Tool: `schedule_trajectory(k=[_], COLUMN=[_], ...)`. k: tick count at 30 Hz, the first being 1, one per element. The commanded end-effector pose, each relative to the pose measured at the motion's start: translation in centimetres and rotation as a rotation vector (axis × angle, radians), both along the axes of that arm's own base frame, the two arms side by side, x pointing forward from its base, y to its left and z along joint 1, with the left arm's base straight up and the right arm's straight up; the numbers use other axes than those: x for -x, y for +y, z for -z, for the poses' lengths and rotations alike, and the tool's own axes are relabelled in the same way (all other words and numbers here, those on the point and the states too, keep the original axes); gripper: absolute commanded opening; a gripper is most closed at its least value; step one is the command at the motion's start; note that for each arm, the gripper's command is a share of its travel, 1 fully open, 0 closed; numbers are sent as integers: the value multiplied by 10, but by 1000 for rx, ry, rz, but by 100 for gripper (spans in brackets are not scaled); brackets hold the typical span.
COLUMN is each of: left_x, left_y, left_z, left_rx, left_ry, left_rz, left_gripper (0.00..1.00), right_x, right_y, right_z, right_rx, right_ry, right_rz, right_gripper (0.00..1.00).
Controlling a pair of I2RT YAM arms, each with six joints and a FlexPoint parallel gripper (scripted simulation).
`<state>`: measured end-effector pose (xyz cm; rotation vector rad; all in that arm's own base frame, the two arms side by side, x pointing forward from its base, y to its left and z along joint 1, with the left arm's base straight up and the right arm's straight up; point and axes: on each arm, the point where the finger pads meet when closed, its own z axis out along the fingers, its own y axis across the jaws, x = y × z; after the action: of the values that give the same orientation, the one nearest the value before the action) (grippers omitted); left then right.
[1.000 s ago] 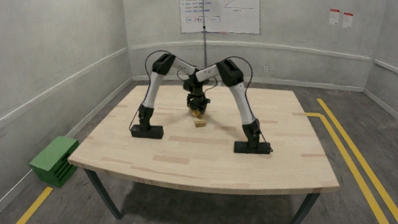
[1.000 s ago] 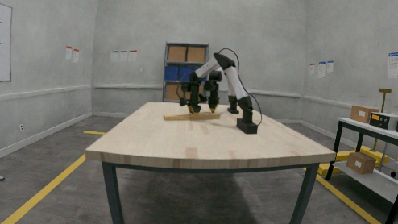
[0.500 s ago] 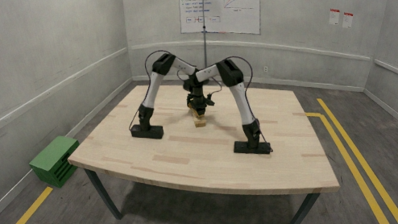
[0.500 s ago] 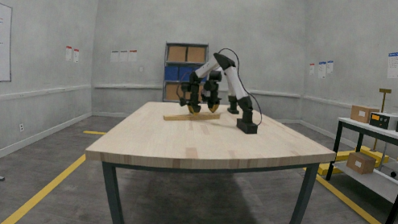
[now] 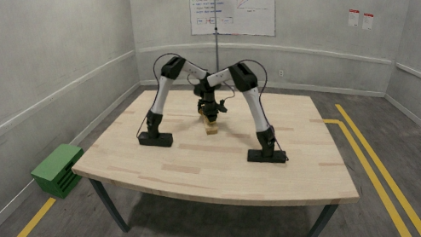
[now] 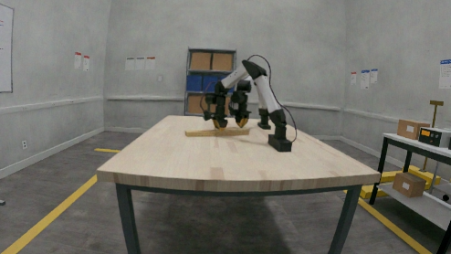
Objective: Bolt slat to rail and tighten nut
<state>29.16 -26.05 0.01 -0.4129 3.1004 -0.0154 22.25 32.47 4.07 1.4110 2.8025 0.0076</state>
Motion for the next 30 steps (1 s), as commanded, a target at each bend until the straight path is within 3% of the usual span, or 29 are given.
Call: schedule_trajectory(k=[1,12,14,30], left_x=[-2,-2,-2,-2], left_y=[-4,-4,-4,-4], left_z=[-5,-5,-5,-5], left_rx=[14,14,14,14], left_ry=[-12,-12,-12,-12], left_rz=[0,0,0,0], left_gripper=[68,68,68,68], right_x=[-4,-3,-2,-2], right_y=[4,4,3,3], right_z=[-4,-3,-5,-5], right_rx=[-7,-6,-15,-15], right_ry=[-1,0,-12,-12], right_rz=[16,16,3,3], right_gripper=[14,14,36,36])
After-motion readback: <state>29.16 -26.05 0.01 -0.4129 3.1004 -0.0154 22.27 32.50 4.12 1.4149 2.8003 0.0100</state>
